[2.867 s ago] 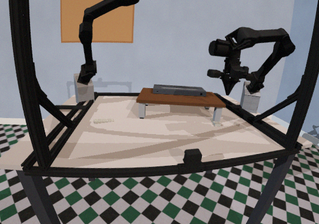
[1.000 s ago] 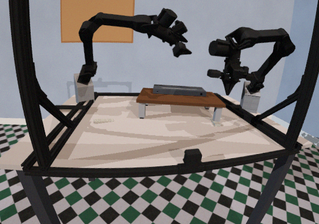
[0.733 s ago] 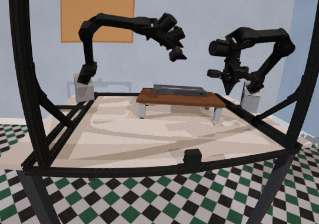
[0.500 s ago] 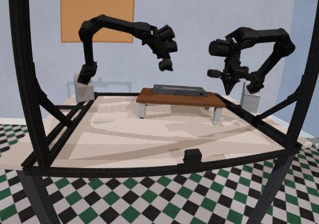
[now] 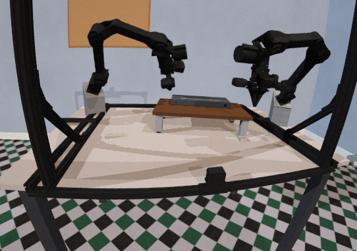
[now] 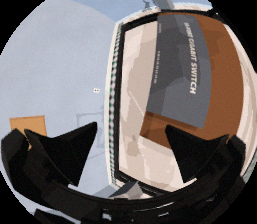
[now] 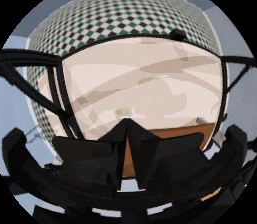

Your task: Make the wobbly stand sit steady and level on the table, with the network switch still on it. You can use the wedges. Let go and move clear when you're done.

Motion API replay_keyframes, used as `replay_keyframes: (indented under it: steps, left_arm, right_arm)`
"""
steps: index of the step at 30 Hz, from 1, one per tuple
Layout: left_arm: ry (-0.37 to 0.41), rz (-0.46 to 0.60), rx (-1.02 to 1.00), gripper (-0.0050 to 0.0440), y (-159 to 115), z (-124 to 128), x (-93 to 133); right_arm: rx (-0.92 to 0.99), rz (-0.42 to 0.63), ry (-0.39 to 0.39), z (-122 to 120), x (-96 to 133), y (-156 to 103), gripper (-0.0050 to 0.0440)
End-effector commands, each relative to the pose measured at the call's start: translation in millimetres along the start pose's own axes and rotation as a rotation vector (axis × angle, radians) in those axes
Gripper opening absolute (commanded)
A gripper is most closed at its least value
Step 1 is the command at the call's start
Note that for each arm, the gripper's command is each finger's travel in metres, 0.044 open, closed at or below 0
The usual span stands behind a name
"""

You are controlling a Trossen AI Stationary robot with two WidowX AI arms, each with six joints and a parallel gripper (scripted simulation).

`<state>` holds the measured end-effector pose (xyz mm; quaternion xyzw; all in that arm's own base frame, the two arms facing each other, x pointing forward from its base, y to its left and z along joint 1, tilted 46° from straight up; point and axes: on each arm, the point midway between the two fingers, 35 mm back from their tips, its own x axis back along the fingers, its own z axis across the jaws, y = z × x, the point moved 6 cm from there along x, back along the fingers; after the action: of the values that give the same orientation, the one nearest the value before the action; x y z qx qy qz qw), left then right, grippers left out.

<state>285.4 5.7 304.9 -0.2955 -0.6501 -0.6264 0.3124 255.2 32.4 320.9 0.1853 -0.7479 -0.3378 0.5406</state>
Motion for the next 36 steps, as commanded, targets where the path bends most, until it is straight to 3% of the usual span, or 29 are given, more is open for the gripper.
replay_keyframes:
  steps: [1, 2, 9, 19, 25, 26, 36]
  left_arm:
    - [0.003, 0.195, -0.014, 0.0440, -42.5, -0.5, -14.4]
    - [0.004, 0.245, -0.017, 0.0440, -52.6, -0.5, -16.3]
    - [0.002, 0.257, -0.012, 0.0440, -52.4, -0.6, -17.6]
    - [0.007, 0.681, -0.041, 0.0440, -137.3, -0.2, -16.0]
    - [0.007, 0.681, -0.041, 0.0440, -137.3, -0.2, -16.0]
    - [-0.236, 0.528, 0.012, 0.0440, -178.6, 13.8, 25.0]
    - [-0.639, 0.265, 0.092, 0.0440, -195.5, 36.3, 20.9]
  right_arm:
    - [0.000, 0.000, 0.000, 0.0, 0.0, 0.0, 0.0000]
    - [0.000, 0.000, 0.000, 0.0, 0.0, 0.0, 0.0000]
    - [0.000, 0.000, 0.000, 0.0, 0.0, 0.0, 0.0000]
    - [0.000, 0.000, 0.000, 0.0, 0.0, 0.0, 0.0000]
    - [0.000, 0.000, 0.000, 0.0, 0.0, 0.0, 0.0000]
    - [0.000, 0.000, 0.000, 0.0, 0.0, 0.0, 0.0000]
    - [0.000, 0.000, 0.000, 0.0, 0.0, 0.0, 0.0000]
